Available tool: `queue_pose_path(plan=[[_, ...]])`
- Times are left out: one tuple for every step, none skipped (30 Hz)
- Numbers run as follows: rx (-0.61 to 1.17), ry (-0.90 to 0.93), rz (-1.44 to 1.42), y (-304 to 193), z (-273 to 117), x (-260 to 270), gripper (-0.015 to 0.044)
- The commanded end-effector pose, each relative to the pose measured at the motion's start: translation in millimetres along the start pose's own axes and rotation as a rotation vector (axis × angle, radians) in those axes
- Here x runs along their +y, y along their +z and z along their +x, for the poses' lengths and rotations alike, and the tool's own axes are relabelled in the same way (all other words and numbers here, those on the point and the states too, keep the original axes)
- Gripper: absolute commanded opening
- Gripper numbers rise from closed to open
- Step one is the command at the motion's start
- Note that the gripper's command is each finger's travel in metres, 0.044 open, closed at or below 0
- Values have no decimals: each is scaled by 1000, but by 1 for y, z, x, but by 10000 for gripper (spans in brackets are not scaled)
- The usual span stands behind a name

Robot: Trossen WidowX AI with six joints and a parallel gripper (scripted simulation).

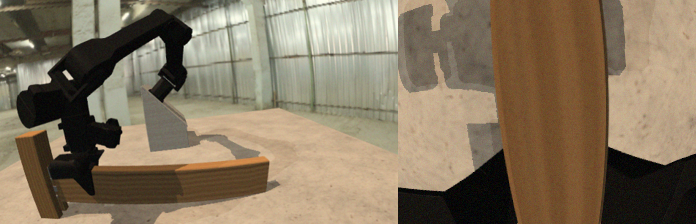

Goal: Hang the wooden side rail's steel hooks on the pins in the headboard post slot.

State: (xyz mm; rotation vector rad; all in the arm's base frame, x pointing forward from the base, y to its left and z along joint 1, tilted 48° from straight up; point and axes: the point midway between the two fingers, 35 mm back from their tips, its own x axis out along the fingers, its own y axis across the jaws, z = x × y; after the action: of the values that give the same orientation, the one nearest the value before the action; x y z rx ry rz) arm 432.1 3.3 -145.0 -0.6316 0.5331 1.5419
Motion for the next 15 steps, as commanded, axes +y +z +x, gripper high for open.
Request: queue_pose_path(plan=[[6,-17,1,-4,-7,-3,0],[6,-17,1,-4,-7,-3,0],[6,-17,1,-4,-7,-3,0],[6,-17,1,-5,-7,-3,0],[6,-17,1,-5,-7,-3,0],[6,-17,1,-5,-7,-3,0],[6,-17,1,-5,-7,-3,0],[6,-17,1,-5,-7,-4,0],[6,-17,1,-5,-7,-4,0],[6,-17,1,-5,-7,-4,0],[6,-17,1,-5,-7,-4,0],[6,-17,1,-5,-7,-4,0],[6,-17,1,-5,-7,-4,0],[6,-17,1,-5,-6,-4,0],[6,-17,1,-5,-6,-3,0]])
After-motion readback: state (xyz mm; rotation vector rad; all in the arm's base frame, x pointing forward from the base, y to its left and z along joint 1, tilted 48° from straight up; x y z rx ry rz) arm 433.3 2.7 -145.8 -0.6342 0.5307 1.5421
